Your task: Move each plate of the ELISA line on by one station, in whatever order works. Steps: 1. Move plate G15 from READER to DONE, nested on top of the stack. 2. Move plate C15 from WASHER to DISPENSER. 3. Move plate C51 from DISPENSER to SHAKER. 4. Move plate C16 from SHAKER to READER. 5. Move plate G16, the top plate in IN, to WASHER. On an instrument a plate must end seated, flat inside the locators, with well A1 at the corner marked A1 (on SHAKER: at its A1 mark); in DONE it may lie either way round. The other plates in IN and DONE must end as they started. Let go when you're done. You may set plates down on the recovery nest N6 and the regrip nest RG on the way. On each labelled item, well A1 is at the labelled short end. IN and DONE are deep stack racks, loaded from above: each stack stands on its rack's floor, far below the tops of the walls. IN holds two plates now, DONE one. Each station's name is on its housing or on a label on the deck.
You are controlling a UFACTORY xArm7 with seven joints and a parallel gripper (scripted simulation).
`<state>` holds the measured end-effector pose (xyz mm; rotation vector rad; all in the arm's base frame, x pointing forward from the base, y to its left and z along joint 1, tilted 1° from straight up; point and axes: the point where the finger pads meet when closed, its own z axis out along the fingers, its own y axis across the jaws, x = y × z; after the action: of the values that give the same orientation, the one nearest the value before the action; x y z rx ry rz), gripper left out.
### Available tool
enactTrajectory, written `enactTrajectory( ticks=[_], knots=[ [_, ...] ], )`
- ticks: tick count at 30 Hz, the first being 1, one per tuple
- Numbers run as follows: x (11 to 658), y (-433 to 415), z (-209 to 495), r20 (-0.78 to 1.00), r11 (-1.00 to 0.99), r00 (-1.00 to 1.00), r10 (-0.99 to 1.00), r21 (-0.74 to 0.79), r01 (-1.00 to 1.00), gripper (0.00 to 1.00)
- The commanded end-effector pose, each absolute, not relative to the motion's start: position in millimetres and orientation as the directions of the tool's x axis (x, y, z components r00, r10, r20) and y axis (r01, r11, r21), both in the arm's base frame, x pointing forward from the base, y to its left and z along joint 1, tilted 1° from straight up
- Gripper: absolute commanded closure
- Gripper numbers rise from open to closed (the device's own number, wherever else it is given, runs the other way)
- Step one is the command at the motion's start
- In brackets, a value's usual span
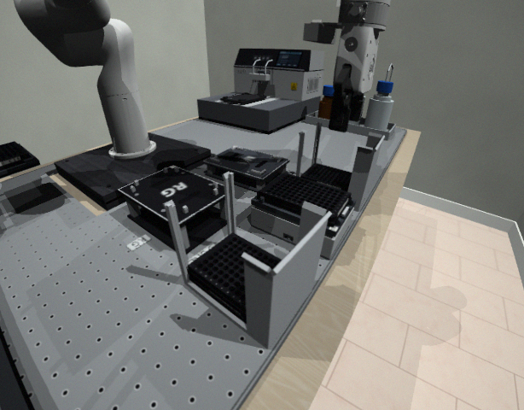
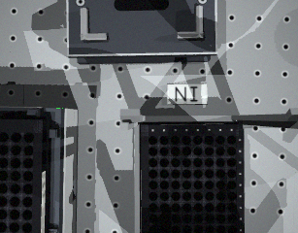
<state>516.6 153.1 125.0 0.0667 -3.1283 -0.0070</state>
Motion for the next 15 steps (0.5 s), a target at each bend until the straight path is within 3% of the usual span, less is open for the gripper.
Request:
enactTrajectory(
  ticks=[1,15],
  knots=[
    [518,154,125,0.008,0.999,-0.999,-0.043,0.006,-0.043,0.00],
    [518,154,106,0.008,0.999,-0.999,-0.043,0.006,-0.043,0.00]
  ],
)
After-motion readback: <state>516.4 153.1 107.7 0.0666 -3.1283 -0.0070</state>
